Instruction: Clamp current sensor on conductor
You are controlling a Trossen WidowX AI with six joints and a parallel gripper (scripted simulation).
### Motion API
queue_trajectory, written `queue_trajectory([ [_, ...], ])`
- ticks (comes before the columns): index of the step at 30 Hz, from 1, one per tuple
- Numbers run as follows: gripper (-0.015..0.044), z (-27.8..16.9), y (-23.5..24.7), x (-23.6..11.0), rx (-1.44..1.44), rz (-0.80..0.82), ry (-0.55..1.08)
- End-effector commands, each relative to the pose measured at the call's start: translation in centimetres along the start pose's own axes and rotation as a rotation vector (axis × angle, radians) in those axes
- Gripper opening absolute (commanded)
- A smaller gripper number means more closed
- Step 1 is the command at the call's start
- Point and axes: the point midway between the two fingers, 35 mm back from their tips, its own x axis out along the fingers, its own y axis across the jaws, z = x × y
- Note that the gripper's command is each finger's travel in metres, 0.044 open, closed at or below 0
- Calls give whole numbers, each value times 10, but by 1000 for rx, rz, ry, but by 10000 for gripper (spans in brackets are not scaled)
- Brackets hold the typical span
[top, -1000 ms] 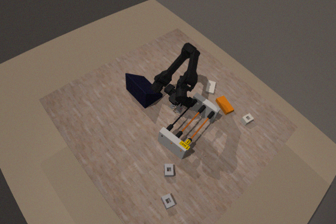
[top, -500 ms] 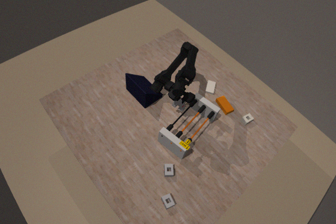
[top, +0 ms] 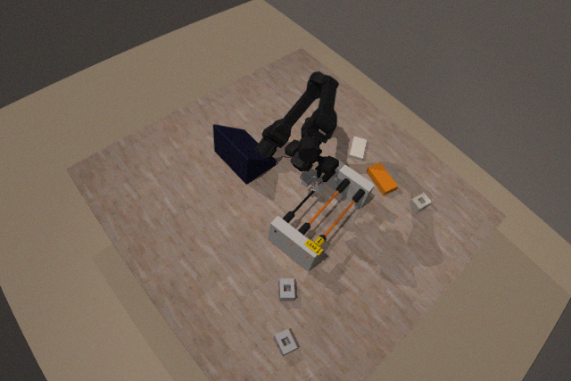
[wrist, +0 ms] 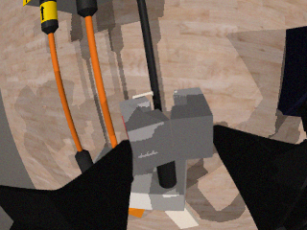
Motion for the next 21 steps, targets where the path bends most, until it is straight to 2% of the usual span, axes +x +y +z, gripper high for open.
queue_trajectory([
  [1, 0, 3, 22, 2, 3, 8, -1],
  [21, 0, -1, 122, 32, -3, 16, 8],
])
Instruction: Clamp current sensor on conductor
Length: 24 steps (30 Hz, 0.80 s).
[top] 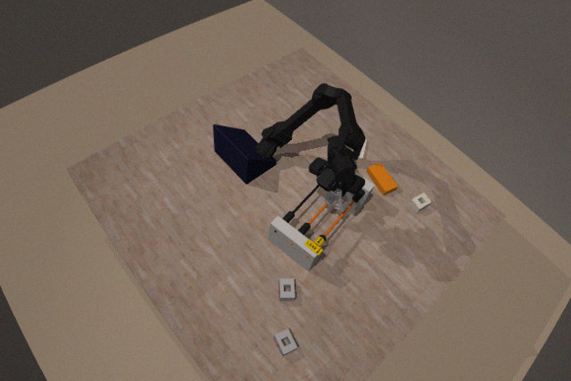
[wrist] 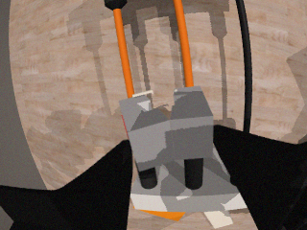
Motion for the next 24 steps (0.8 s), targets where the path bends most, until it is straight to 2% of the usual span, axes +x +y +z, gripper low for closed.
queue_trajectory([
  [1, 0, -4, 24, 10, 1, 8, 11],
  [24, 0, -5, 32, 42, 0, 9, 13],
])
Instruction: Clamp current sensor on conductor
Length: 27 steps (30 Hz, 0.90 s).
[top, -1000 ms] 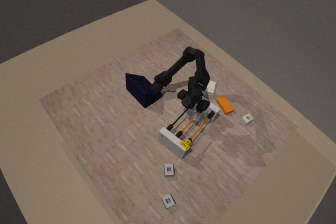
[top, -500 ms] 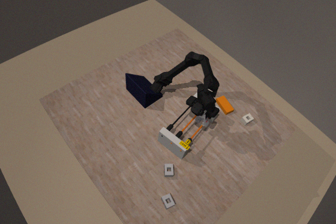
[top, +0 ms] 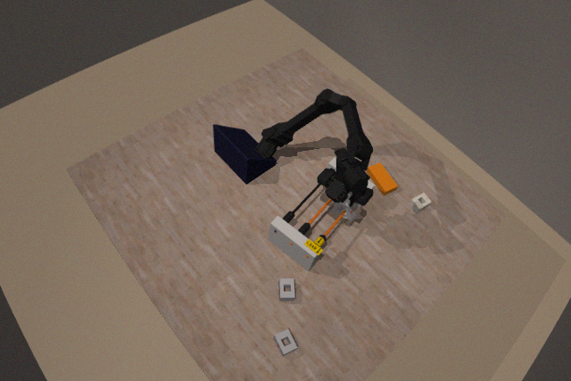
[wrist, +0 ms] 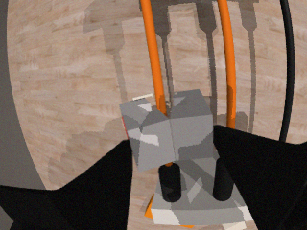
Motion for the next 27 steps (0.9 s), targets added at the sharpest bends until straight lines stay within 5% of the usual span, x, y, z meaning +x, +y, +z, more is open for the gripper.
queue_trajectory([
  [1, 0, -1, 1, 7, 4, 6, 4],
  [27, 0, -1, 0, 29, 0, 1, 2],
])
